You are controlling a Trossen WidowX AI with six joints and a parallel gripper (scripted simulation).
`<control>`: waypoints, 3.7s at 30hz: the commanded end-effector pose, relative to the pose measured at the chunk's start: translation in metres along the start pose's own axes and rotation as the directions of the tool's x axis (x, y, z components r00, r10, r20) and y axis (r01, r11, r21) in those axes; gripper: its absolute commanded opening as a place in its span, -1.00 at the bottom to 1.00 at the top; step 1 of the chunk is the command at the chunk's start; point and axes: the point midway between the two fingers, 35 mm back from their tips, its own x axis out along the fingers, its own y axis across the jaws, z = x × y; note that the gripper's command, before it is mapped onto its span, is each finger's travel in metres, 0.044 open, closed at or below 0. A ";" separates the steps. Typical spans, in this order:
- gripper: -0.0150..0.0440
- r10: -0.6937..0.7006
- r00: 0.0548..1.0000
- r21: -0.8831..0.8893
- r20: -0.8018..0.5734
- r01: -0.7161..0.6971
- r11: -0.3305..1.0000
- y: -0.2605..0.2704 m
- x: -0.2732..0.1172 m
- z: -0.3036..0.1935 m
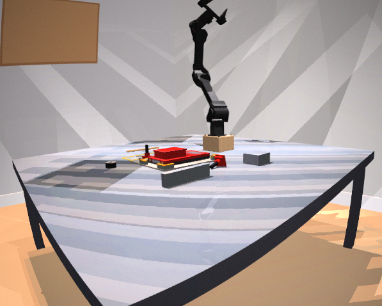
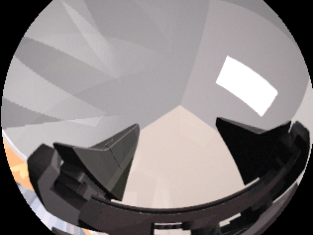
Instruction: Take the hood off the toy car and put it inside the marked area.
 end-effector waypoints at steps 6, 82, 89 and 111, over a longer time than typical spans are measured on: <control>1.00 -0.044 0.984 0.109 -0.172 0.063 0.992 -0.010 0.012 -0.080; 1.00 0.010 -0.445 -0.393 -0.895 0.800 0.453 -0.021 -0.402 -0.546; 1.00 0.117 -0.594 -0.518 -0.796 0.768 0.377 -0.002 -0.468 -0.545; 1.00 0.539 -0.785 -0.851 -0.306 0.479 0.216 0.097 -0.638 -0.474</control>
